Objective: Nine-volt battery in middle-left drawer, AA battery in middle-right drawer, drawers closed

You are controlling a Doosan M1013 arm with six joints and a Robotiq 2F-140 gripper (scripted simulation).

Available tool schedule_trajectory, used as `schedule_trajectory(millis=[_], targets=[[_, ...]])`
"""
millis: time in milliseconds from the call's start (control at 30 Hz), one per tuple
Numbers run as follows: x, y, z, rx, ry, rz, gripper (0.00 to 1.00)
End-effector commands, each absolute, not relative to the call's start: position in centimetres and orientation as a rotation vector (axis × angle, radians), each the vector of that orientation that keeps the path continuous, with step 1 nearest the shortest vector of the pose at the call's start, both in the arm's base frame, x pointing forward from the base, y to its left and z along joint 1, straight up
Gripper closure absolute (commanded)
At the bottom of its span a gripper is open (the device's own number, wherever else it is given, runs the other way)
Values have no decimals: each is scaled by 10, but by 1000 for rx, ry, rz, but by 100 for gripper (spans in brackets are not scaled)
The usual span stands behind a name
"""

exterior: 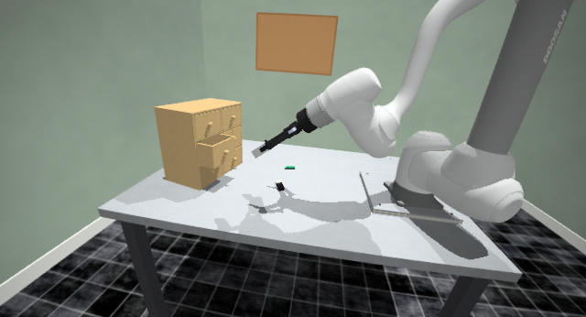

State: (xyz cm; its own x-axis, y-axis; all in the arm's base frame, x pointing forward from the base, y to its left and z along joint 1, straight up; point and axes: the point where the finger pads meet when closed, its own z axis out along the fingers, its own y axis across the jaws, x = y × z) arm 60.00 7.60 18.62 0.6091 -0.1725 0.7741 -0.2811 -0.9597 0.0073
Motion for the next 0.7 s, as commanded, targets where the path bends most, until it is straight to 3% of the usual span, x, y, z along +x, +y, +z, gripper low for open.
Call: schedule_trajectory(millis=[0, 667], targets=[[604, 73, 181, 2626, -383, 1401, 0], [620, 68, 164, 2447, -357, 1654, 0]])
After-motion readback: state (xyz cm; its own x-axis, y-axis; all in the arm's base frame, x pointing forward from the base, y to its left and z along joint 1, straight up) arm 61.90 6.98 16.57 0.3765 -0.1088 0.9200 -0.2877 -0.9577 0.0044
